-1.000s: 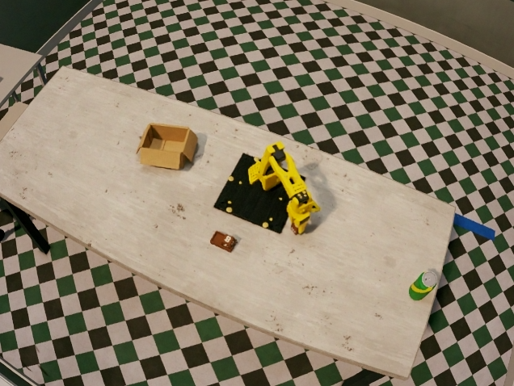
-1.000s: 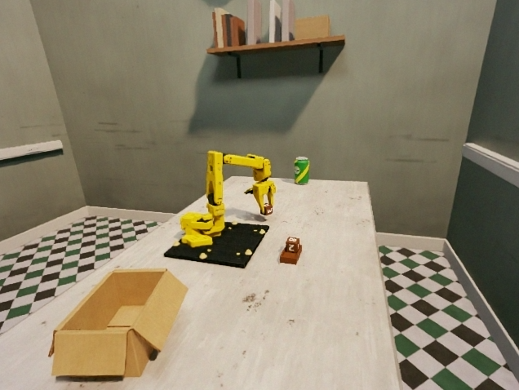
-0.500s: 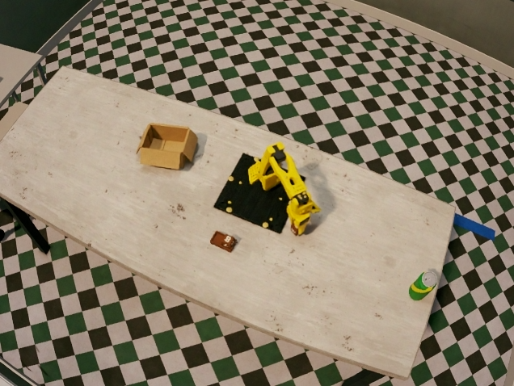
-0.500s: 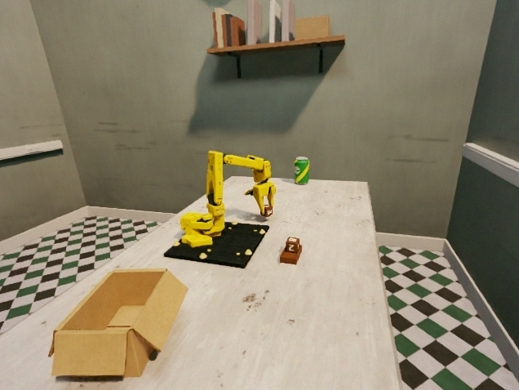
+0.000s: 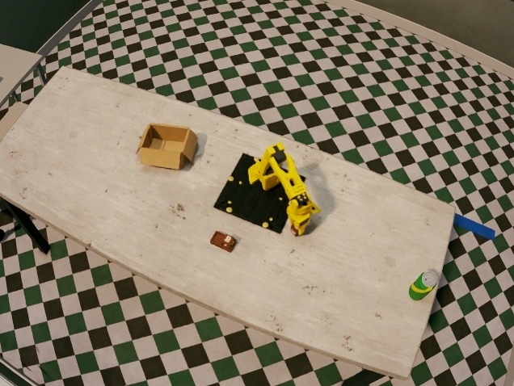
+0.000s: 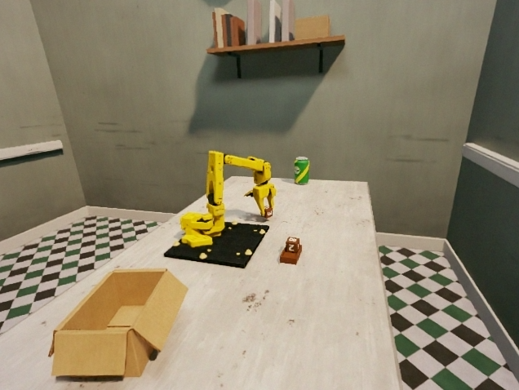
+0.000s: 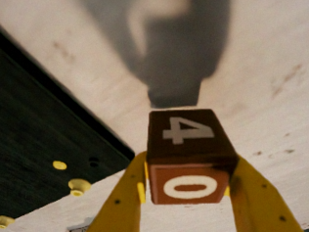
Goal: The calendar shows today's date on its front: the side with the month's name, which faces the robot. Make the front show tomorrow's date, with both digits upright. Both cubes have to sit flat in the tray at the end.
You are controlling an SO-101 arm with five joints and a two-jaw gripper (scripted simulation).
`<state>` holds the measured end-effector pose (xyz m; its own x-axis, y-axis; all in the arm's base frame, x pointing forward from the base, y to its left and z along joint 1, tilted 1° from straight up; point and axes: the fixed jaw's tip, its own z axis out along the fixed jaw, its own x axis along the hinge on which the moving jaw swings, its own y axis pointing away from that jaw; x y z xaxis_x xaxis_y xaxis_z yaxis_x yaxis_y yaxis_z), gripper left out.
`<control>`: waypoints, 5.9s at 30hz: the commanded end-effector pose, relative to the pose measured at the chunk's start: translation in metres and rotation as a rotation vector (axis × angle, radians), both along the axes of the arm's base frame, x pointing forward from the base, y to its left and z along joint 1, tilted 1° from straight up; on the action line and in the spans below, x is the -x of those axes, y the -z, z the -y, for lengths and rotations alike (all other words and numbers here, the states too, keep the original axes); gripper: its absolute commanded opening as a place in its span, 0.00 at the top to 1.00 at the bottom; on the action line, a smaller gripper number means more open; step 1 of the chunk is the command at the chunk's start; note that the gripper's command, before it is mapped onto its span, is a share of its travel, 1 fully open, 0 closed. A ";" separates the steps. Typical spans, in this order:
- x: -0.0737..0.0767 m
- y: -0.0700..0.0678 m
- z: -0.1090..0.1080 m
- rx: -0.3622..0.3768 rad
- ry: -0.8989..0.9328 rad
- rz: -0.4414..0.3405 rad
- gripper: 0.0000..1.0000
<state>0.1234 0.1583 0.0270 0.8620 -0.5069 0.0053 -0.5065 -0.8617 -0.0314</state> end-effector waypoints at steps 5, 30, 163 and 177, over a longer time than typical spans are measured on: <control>0.004 0.009 0.001 0.017 -0.001 -0.015 1.00; 0.004 0.016 0.001 0.017 -0.001 -0.015 1.00; -0.001 -0.081 -0.005 -0.183 -0.001 0.136 0.65; 0.000 -0.124 -0.003 -0.379 -0.002 0.284 0.65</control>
